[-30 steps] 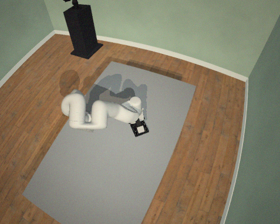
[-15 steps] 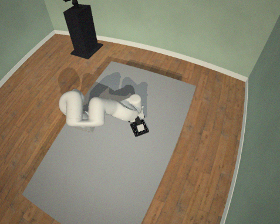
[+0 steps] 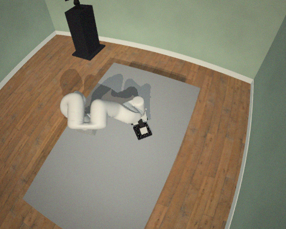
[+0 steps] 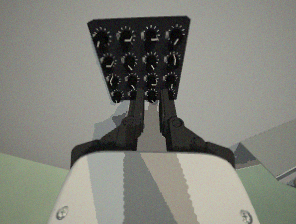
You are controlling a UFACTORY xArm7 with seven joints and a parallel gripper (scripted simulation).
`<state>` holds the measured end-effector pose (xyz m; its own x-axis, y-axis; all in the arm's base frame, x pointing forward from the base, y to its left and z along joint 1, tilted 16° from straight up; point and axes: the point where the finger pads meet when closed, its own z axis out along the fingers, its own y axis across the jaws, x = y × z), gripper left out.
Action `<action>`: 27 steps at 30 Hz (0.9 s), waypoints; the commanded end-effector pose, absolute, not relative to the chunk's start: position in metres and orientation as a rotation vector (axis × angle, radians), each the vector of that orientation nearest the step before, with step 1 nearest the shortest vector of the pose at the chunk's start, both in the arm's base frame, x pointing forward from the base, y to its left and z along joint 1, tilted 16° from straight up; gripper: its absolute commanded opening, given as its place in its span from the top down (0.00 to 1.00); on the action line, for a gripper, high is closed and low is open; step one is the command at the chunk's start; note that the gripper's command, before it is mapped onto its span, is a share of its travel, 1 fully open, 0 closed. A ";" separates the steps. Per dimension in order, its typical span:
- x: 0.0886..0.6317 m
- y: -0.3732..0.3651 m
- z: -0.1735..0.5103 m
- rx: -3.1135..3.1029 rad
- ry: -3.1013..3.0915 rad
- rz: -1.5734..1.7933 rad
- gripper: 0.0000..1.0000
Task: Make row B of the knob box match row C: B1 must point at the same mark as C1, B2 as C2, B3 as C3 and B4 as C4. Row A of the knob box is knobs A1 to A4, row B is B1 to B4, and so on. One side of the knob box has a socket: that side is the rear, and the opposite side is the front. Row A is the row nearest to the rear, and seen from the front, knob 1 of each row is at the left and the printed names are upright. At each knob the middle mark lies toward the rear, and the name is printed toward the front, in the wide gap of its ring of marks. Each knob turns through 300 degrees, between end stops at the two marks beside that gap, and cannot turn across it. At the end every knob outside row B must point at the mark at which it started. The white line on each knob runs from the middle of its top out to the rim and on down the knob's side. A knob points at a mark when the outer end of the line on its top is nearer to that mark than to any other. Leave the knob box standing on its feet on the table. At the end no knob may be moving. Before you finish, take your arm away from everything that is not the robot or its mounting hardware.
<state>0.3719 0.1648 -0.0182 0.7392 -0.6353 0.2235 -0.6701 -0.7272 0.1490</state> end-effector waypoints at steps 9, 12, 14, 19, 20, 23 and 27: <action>0.371 0.166 -0.018 2.817 -0.660 0.181 0.81; 0.370 0.167 -0.018 2.831 -0.577 0.169 0.81; 0.370 0.167 -0.018 2.843 -0.500 0.158 0.81; 0.368 0.167 -0.018 2.866 -0.261 0.123 0.81; 0.368 0.167 -0.018 2.869 -0.215 0.116 0.81; 0.368 0.167 -0.018 2.872 -0.080 0.096 0.81; 0.367 0.167 -0.018 2.868 0.101 0.069 0.81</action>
<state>0.3666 0.1659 -0.0190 0.9959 -0.0427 0.0797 -0.0625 -0.9620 0.2658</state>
